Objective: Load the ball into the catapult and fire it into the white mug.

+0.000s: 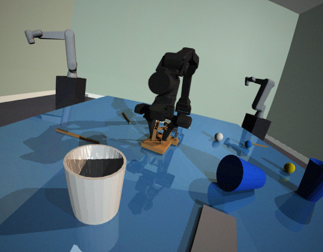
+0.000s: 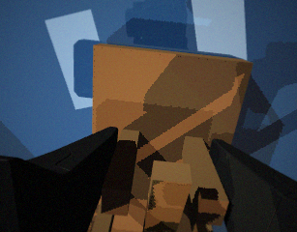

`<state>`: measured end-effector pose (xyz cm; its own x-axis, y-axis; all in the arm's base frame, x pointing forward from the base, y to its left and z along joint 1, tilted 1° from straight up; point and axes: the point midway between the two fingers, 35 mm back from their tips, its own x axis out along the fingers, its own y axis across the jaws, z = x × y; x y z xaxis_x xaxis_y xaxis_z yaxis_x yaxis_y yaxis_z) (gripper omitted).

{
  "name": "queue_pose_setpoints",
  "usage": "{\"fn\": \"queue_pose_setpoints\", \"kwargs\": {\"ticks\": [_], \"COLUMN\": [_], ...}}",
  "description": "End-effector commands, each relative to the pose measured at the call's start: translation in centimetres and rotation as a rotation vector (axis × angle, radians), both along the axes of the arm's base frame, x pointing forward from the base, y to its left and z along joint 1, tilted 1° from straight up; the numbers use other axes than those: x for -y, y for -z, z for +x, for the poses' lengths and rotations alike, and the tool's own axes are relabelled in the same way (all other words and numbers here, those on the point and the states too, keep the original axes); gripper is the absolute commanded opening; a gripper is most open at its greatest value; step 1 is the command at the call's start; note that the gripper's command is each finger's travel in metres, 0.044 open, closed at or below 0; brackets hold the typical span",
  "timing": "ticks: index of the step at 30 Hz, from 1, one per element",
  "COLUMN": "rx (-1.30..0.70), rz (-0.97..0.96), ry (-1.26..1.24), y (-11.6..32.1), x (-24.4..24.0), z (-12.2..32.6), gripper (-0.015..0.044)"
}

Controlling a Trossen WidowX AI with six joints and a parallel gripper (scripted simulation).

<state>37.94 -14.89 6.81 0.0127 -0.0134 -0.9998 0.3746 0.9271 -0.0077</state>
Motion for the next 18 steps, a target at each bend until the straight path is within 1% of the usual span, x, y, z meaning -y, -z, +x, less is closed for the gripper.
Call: {"fn": "queue_pose_setpoints", "kwargs": {"ticks": [1,13,15,16,18], "rx": [0.001,0.001,0.001,0.001,0.001], "rz": [-0.001,-0.001,-0.001,-0.001,-0.001], "ry": [0.000,0.000,0.000,0.000,0.000], "y": [-0.1,-0.1,-0.8,-1.7,-3.9], "x": [0.0,0.0,0.1,0.1,0.1], "z": [0.0,0.0,0.1,0.2,0.4], "gripper": [0.0053,0.0367,0.0420,0.0440,0.0440]}}
